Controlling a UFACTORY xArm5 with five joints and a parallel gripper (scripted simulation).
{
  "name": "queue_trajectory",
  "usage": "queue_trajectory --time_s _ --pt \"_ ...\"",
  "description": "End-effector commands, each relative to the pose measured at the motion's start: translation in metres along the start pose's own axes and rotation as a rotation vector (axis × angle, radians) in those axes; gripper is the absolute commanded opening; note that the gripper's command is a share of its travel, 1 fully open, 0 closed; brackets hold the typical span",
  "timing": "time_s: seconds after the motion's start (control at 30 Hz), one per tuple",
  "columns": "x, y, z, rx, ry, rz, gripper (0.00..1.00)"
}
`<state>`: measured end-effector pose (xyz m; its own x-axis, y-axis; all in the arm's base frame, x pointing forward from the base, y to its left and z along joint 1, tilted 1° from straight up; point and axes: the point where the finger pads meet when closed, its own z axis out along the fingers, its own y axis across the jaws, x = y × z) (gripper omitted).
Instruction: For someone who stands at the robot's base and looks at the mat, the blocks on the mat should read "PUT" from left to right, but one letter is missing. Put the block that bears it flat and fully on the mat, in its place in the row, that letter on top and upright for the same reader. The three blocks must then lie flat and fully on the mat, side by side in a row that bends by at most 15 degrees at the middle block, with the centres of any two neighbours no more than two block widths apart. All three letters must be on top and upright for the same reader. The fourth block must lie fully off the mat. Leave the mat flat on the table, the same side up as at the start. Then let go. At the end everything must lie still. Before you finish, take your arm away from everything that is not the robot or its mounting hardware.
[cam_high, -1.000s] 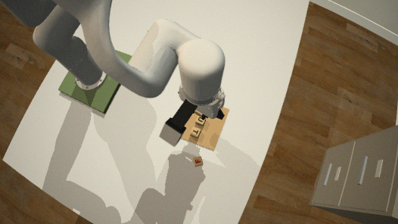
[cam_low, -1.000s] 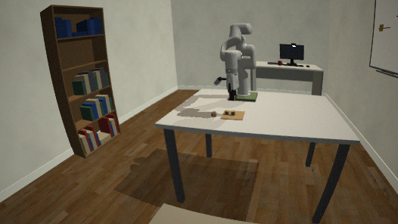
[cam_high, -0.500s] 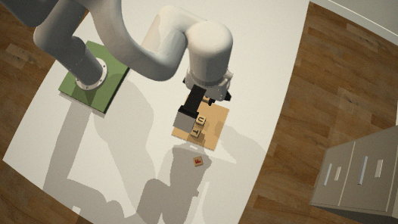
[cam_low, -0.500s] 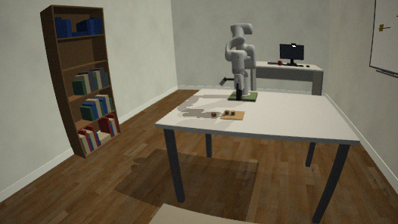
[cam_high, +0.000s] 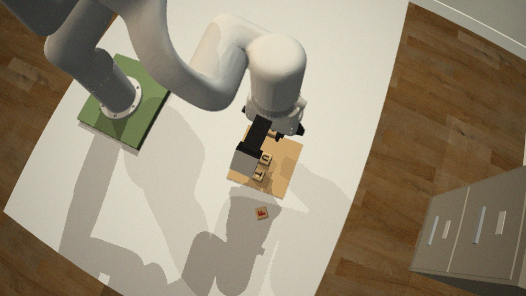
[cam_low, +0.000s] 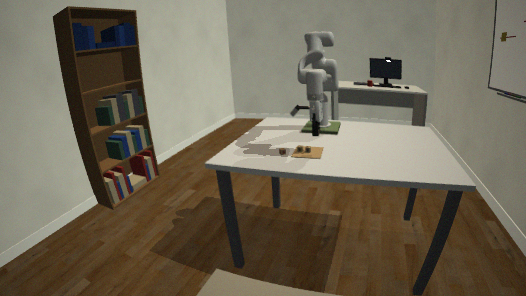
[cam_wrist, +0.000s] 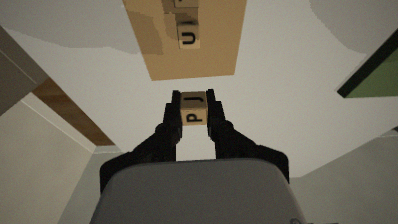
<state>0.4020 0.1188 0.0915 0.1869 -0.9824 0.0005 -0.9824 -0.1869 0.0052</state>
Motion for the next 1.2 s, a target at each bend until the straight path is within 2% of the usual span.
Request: queue_trajectory --time_s 0.0,0.2,0.27,0.57,1.17 --pt "0.0 -0.001 0.013 0.003 0.0 0.0 0.21" --pt "0.0 -0.002 0.042 0.003 0.0 0.0 0.21" --pt "0.0 -0.002 0.042 0.003 0.0 0.0 0.21" --pt "0.001 -0.002 0.075 0.003 0.0 0.0 0.21" --pt "0.001 -0.002 0.08 0.003 0.0 0.0 0.21"
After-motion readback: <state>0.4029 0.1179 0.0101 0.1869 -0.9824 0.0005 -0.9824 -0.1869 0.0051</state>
